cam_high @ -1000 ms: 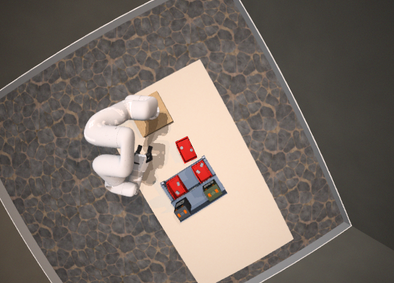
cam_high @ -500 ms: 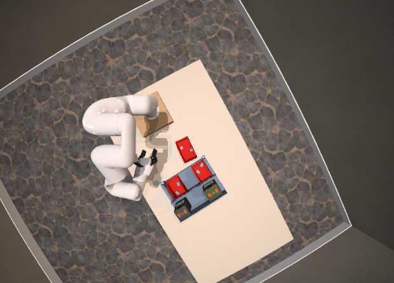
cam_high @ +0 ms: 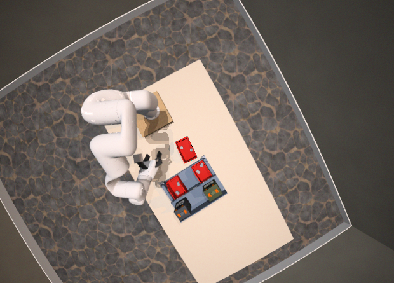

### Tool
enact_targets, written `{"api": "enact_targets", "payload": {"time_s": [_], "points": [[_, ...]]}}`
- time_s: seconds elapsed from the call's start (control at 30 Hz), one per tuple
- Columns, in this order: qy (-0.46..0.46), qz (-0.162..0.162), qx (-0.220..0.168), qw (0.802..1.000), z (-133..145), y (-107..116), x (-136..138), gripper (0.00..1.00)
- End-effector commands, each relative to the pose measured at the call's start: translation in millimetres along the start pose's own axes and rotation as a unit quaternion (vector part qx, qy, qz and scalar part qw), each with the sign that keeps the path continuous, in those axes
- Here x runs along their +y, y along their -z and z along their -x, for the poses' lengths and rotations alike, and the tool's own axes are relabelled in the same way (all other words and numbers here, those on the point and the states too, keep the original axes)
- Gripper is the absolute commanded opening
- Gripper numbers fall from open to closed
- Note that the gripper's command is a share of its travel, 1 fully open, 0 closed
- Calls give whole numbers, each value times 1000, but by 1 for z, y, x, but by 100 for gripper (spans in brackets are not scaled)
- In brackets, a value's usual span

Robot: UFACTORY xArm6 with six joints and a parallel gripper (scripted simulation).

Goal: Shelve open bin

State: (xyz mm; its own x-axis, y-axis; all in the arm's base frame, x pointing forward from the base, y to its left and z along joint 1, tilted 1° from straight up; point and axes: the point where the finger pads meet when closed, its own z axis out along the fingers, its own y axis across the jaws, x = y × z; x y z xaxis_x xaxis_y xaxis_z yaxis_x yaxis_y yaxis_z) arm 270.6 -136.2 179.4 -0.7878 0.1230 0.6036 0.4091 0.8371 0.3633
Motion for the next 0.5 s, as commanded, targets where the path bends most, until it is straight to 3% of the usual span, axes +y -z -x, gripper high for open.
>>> {"api": "enact_targets", "payload": {"time_s": [0.0, 0.27, 0.43, 0.47], "points": [[2, -23, -30, 999, 7, 7, 9, 100], [2, -23, -30, 999, 7, 7, 9, 100], [19, -96, -133, 986, 27, 35, 43, 100], [19, -96, -133, 986, 27, 35, 43, 100]]}}
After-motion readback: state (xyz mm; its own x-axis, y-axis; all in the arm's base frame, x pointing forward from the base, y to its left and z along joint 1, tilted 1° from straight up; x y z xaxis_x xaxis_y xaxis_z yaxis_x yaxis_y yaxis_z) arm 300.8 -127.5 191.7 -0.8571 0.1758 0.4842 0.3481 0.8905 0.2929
